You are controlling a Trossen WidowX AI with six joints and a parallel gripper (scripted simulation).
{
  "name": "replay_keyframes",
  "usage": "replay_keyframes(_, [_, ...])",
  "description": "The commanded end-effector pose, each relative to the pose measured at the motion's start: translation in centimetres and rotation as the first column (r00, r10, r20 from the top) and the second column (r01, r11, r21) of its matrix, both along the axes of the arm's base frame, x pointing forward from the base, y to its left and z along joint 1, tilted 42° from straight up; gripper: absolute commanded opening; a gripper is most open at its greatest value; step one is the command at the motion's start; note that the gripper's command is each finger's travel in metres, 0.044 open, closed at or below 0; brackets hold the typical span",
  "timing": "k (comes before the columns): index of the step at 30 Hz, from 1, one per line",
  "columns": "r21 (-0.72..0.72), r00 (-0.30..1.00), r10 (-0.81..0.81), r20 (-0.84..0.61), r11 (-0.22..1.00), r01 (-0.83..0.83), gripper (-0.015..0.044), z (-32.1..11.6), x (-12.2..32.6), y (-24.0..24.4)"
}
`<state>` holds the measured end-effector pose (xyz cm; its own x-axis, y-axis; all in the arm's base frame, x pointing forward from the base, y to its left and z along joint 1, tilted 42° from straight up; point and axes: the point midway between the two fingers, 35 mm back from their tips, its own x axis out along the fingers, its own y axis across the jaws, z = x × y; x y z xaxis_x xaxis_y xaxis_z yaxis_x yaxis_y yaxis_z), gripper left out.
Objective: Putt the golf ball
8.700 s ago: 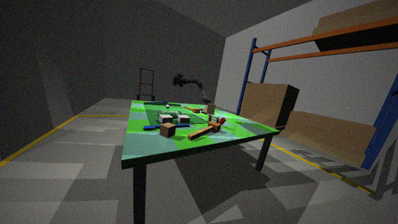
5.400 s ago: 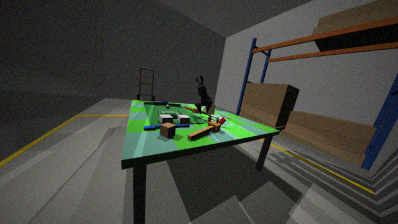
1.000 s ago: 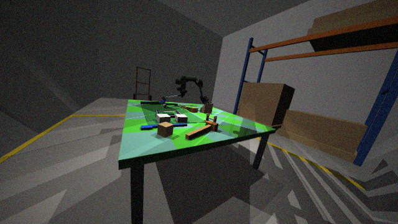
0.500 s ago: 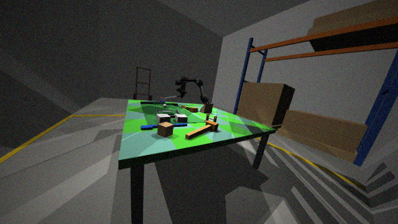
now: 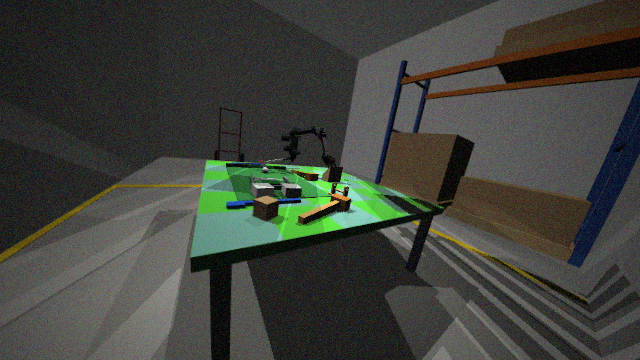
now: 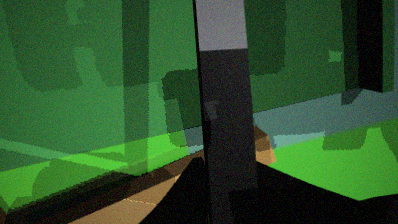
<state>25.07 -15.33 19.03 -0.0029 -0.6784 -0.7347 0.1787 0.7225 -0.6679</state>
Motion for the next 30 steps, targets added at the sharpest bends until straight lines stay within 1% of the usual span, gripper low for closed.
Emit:
replay_keyframes(1, [0.002,1.0,0.006,0.002,1.0,-0.006,0.0,-0.5,-0.1,-0.4])
replay_keyframes(13, [0.0,1.0,0.006,0.002,1.0,-0.006,0.0,-1.7,-0.2,-1.5])
replay_keyframes(23, [-0.001,1.0,-0.001,0.001,1.0,0.001,0.0,-1.4,-0.1,-1.4])
replay_keyframes(30, [-0.001,1.0,0.004,0.003,1.0,-0.004,0.0,0.0,-0.5,-3.2])
